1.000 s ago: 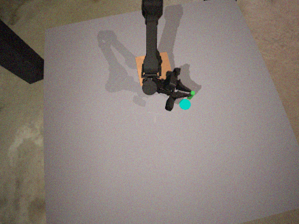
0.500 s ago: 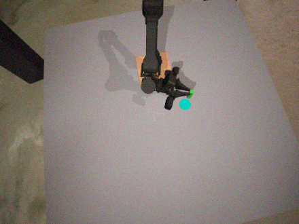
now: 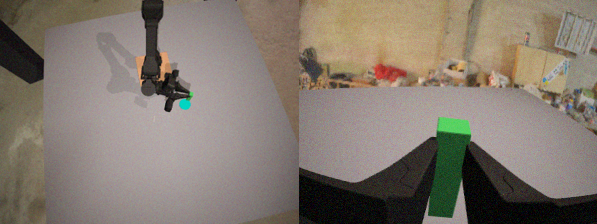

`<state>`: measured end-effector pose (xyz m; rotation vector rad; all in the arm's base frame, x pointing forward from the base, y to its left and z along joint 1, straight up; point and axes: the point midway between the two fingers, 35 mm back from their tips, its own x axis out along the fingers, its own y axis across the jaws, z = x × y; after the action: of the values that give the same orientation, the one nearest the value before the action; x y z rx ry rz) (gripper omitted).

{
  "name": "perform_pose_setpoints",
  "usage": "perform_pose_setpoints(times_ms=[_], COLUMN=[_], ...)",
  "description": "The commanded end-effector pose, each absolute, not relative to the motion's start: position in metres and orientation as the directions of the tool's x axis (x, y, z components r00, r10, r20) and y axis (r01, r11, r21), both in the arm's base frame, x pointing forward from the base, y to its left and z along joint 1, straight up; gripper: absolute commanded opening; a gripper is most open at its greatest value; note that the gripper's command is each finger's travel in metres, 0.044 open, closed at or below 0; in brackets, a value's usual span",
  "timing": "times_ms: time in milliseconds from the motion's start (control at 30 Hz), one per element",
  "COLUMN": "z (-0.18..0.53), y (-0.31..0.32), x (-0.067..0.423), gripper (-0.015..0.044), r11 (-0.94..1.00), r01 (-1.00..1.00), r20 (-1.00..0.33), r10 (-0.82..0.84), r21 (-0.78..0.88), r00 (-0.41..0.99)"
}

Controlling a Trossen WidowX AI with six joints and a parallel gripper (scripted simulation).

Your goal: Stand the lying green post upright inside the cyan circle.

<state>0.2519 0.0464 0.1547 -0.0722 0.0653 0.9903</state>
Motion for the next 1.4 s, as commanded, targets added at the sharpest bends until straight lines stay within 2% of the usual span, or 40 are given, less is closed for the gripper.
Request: perform_pose_setpoints(times_ms=[0,1367], z=[0.144,0.061], y=[0.046,0.05], x=[0.253,0.248], gripper=[0.0023,0.0023], r11=[0.545,0.547], r01=[-0.838,-0.837], r20=[-0.088,-0.089], r10=[0.834,0.833], r21=[-0.019,-0.017], r00=[0.545,0.546])
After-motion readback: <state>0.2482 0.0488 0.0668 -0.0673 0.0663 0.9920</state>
